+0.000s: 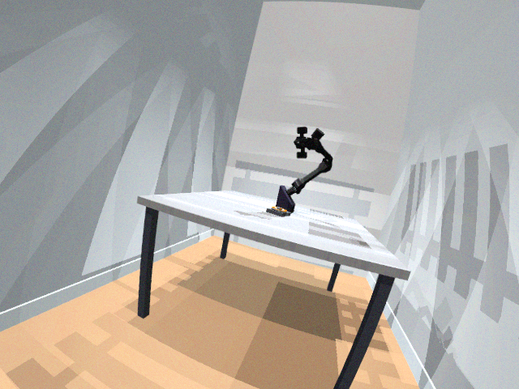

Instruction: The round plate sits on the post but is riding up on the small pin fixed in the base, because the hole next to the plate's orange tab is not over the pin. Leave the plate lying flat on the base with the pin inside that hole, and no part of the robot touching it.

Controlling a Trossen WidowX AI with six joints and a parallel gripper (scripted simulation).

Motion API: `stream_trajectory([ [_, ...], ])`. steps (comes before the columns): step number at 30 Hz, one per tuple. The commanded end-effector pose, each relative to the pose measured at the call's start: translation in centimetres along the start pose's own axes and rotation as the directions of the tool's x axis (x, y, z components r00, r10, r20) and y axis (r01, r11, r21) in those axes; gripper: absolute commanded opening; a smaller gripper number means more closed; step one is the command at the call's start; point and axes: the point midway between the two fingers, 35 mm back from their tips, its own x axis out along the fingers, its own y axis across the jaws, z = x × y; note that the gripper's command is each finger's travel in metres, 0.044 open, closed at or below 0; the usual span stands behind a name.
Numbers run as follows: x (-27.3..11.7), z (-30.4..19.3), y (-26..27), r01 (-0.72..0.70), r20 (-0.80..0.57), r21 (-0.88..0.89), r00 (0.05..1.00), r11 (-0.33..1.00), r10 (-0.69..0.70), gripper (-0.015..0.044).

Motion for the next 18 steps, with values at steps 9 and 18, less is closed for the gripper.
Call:
stream_trajectory([
  [9,3.2,-6.5,19.8,-0.535,-0.117,0.471,0.75,0.701,0.651,0.0],
  [18,-2.5,-9.8,33.9,-0.451,-0.087,0.871,0.248,0.195,0.965,0.0],
])
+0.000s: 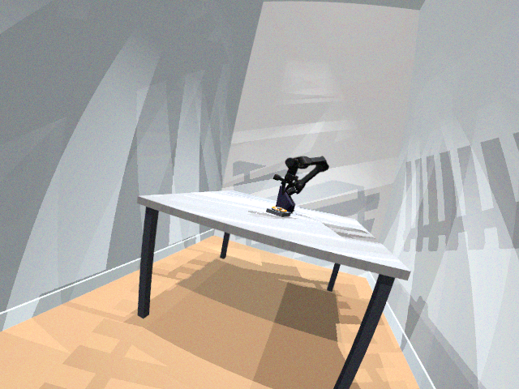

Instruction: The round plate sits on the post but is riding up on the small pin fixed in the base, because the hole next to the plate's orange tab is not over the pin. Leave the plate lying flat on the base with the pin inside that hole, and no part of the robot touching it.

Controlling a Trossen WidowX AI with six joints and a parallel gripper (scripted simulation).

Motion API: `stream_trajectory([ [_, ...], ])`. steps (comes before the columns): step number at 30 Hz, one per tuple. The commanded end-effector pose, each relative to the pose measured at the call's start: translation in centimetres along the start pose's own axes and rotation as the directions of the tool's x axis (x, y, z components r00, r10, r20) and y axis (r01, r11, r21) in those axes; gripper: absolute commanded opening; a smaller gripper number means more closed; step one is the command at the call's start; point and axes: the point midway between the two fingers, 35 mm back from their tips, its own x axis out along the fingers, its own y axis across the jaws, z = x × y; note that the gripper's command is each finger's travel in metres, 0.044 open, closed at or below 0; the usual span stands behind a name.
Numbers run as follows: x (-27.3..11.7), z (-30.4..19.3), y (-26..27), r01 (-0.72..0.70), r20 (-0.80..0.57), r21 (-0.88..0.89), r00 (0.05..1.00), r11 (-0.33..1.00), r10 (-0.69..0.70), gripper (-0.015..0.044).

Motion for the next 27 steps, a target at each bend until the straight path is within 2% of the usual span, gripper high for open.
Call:
stream_trajectory([
  [1,3.7,-4.8,3.1,-0.149,-0.172,0.259,0.965,0.954,0.197,0.0],
  [12,3.7,-4.8,3.3,-0.149,-0.172,0.259,0.965,0.954,0.197,0.0],
  [21,7.9,-5.6,4.2,-0.15,-0.171,0.259,0.965,0.954,0.198,0.0],
  [27,8.2,-5.7,4.3,-0.15,-0.171,0.259,0.965,0.954,0.199,0.0],
])
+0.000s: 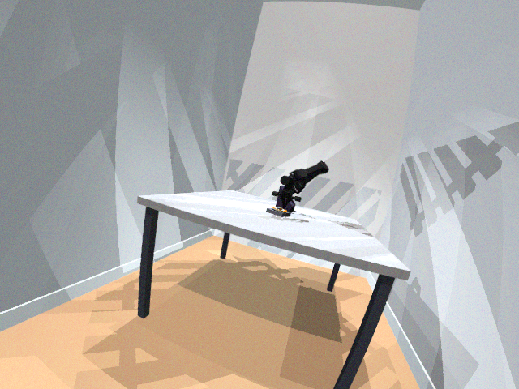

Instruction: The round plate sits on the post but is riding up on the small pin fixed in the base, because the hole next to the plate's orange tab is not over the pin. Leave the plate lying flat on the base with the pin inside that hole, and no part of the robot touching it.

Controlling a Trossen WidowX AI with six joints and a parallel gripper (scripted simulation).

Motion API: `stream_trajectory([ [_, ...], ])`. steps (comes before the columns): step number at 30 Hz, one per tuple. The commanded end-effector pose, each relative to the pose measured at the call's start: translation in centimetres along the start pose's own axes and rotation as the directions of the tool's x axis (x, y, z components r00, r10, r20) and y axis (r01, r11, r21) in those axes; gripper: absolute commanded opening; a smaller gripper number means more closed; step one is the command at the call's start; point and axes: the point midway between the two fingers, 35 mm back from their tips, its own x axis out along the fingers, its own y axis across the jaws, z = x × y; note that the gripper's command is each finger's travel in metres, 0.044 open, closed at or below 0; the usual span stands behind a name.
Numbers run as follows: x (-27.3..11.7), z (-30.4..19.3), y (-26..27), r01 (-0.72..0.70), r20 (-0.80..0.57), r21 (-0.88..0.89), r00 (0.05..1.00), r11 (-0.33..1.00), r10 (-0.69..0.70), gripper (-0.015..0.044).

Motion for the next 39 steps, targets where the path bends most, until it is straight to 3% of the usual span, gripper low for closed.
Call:
stream_trajectory([
  [1,0.5,-0.1,-0.2,-0.005,-0.003,0.014,1.0,1.0,0.005,0.0],
  [39,0.6,0.9,-3.2,-0.004,-0.002,0.013,1.0,1.0,0.004,0.0],
])
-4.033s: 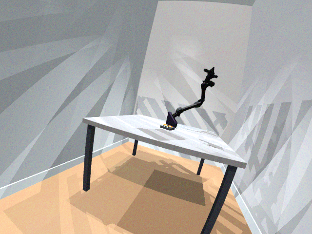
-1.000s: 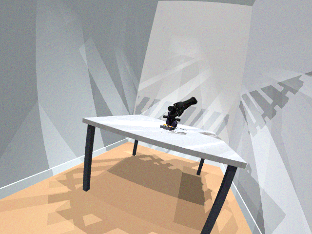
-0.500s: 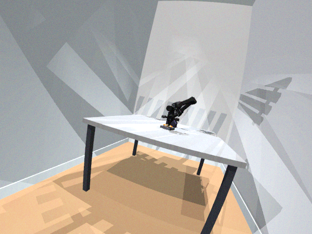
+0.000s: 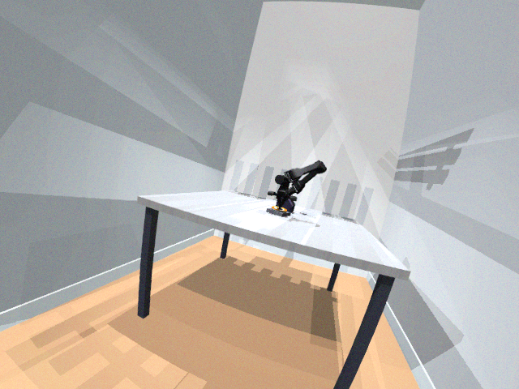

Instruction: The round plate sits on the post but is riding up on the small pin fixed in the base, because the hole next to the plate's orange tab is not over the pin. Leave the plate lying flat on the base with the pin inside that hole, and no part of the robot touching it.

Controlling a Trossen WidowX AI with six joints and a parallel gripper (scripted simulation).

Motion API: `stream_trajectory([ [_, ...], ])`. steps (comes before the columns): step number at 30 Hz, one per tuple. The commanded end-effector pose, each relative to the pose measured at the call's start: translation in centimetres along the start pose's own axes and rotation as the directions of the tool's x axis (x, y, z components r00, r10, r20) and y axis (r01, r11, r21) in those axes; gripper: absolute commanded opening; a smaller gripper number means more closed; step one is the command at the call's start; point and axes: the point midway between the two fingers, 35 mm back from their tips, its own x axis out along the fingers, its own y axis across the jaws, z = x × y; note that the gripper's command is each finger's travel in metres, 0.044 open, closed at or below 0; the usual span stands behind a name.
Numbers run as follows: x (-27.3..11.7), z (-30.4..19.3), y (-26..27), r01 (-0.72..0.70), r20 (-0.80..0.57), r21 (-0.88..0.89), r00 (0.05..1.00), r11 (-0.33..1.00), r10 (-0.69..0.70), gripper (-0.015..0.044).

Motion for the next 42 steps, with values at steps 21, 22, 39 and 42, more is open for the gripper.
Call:
stream_trajectory([
  [21,0.2,-0.1,-2.0,0.006,-0.006,-0.001,1.0,1.0,-0.006,0.0],
  [22,0.2,-0.2,-2.1,0.006,-0.006,-0.001,1.0,1.0,-0.006,0.0],
  [39,0.0,-0.8,-3.6,0.007,-0.006,-0.001,1.0,1.0,-0.007,0.0],
  [42,0.0,-1.0,-3.9,0.007,-0.006,-0.001,1.0,1.0,-0.007,0.0],
])
